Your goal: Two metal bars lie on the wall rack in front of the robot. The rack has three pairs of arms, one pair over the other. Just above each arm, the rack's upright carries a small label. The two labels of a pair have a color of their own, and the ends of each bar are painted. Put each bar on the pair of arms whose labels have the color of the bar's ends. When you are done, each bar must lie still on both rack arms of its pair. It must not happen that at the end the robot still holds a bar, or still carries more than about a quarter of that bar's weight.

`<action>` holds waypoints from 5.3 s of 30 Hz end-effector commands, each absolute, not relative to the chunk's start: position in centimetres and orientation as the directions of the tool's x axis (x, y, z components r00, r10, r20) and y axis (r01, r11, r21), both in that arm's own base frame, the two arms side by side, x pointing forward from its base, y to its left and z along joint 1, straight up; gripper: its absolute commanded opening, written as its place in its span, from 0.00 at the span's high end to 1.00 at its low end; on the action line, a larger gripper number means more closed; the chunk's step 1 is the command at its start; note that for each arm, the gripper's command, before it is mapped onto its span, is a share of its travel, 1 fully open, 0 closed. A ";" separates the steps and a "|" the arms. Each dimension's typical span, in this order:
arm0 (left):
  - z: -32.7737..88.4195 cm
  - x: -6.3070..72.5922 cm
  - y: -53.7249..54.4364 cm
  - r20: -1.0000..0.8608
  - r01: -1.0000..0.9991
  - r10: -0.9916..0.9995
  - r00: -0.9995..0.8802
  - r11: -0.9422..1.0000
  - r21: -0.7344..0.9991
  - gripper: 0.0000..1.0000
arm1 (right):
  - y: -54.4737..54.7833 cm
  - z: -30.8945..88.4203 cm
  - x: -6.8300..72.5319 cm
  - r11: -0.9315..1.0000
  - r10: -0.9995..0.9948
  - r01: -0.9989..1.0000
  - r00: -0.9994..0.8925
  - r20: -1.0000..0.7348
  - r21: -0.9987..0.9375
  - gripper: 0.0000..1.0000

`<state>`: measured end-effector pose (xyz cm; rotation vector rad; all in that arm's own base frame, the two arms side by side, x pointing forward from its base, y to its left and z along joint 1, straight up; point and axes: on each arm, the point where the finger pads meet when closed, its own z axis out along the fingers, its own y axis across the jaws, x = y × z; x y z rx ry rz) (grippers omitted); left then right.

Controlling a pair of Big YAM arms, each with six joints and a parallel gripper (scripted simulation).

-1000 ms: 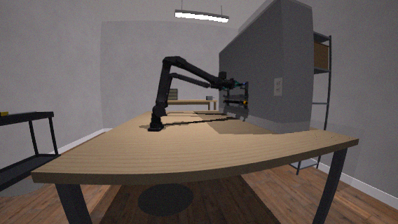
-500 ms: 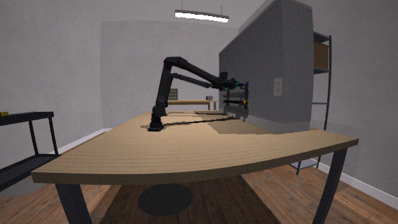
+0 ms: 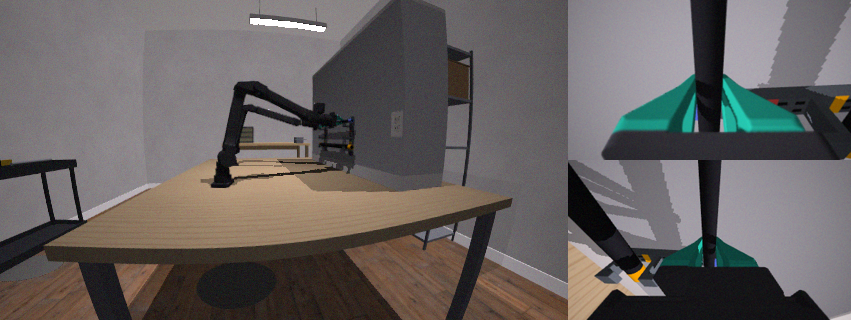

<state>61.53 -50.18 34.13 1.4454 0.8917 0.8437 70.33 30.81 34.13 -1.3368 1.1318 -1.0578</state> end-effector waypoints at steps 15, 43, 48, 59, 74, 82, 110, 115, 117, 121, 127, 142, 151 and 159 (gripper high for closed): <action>41.6 62.9 -49.9 -0.043 -0.044 0.899 0.437 0.069 0.997 1.00 | 30.7 39.5 71.3 0.046 -0.986 0.033 0.161 -0.040 -0.998 1.00; 39.2 62.4 -49.7 -0.043 -0.044 0.899 0.437 0.069 0.997 1.00 | 30.5 37.2 70.8 0.046 -0.986 0.033 0.161 -0.040 -0.998 1.00; 38.9 62.4 -49.7 -0.043 -0.044 0.899 0.437 0.069 0.997 1.00 | 30.5 36.9 70.7 0.046 -0.986 0.033 0.161 -0.040 -0.998 1.00; 38.1 62.0 -49.5 -0.043 -0.044 0.899 0.437 0.069 0.997 1.00 | 30.5 36.1 70.5 0.046 -0.986 0.033 0.161 -0.040 -0.998 1.00; 37.4 61.6 -49.3 -0.042 -0.045 0.899 0.437 0.069 0.997 1.00 | 30.5 35.4 70.4 0.046 -0.986 0.033 0.161 -0.040 -0.998 1.00; 37.1 61.5 -49.2 -0.042 -0.045 0.899 0.437 0.069 0.997 1.00 | 30.4 35.2 70.3 0.046 -0.986 0.033 0.161 -0.040 -0.998 1.00; 36.8 61.2 -49.1 -0.042 -0.043 0.899 0.437 0.067 0.997 1.00 | 30.4 34.7 70.3 0.044 -0.986 0.032 0.162 -0.038 -0.999 1.00; 36.8 61.2 -49.1 -0.042 -0.043 0.899 0.437 0.067 0.997 1.00 | 30.4 34.6 70.3 0.044 -0.986 0.032 0.162 -0.038 -0.999 1.00; 36.8 61.2 -49.1 -0.042 -0.043 0.899 0.437 0.067 0.997 1.00 | 30.4 34.6 70.3 0.044 -0.986 0.032 0.162 -0.038 -0.999 1.00; 36.8 61.2 -49.1 -0.042 -0.043 0.899 0.437 0.067 0.997 1.00 | 30.4 34.6 70.3 0.044 -0.986 0.032 0.162 -0.038 -0.999 1.00; 36.8 61.2 -49.1 -0.042 -0.043 0.899 0.437 0.067 0.997 1.00 | 30.4 34.6 70.3 0.044 -0.986 0.032 0.162 -0.038 -0.999 1.00; 36.9 61.2 -49.1 -0.042 -0.043 0.899 0.437 0.067 0.997 0.68 | 30.4 34.5 70.3 0.044 -0.986 0.032 0.162 -0.038 -0.999 0.67; 36.9 61.2 -49.1 -0.041 -0.043 0.898 0.437 0.067 0.997 0.46 | 30.4 34.5 70.3 0.043 -0.986 0.032 0.162 -0.037 -0.999 0.46; 36.8 61.2 -49.2 -0.039 -0.048 0.898 0.438 0.067 0.997 0.46 | 30.5 34.4 70.3 0.040 -0.986 0.034 0.162 -0.034 -0.999 0.46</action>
